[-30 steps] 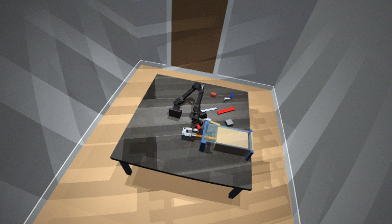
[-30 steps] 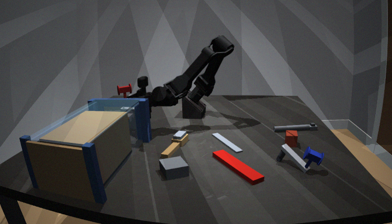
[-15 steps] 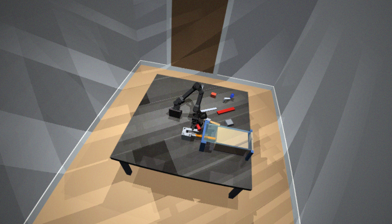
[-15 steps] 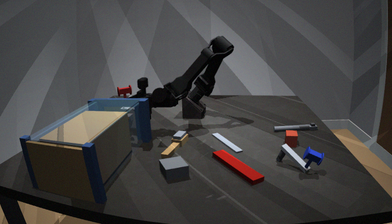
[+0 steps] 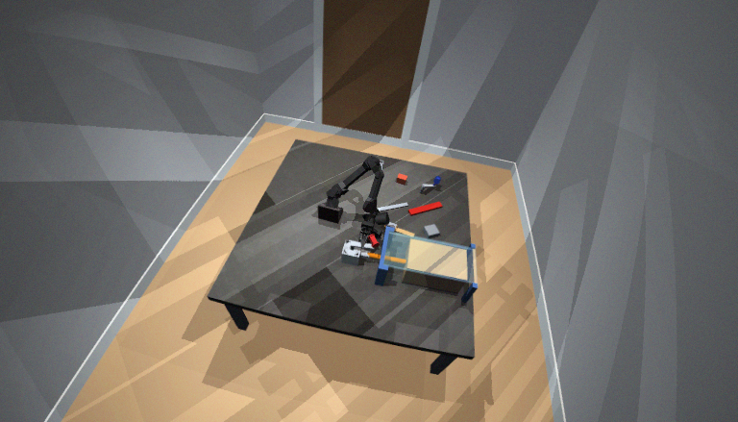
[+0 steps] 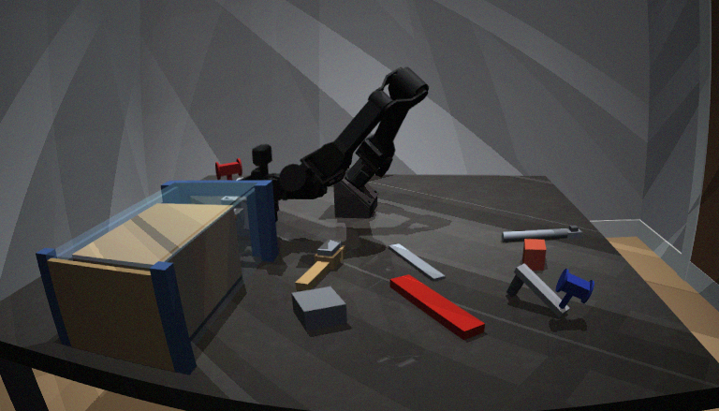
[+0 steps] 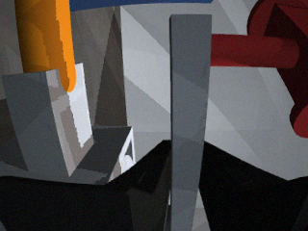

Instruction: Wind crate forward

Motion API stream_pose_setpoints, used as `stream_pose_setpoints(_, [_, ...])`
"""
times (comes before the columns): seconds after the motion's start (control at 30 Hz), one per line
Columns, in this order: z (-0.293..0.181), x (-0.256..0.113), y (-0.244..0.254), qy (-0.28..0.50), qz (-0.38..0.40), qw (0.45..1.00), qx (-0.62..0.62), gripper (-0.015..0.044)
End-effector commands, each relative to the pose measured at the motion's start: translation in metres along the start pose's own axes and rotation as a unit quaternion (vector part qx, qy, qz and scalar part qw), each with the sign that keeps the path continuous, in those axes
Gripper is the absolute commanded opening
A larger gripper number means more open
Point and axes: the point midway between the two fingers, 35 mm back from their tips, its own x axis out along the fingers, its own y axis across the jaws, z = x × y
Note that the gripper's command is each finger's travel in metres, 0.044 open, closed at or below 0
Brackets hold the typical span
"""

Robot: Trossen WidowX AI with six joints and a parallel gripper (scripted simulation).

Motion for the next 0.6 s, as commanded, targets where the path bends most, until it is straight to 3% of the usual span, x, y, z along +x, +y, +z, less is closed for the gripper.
stream_pose_setpoints(0.0, [-0.0005, 0.0002, 0.0003, 0.001, -0.004, 1.000, 0.004, 0.0000])
stream_pose_setpoints(0.3, [0.0000, 0.0000, 0.0004, 0.000, 0.000, 1.000, 0.000, 0.0236])
stream_pose_setpoints(0.57, [0.0000, 0.0000, 0.0004, 0.000, 0.000, 1.000, 0.000, 0.0240])
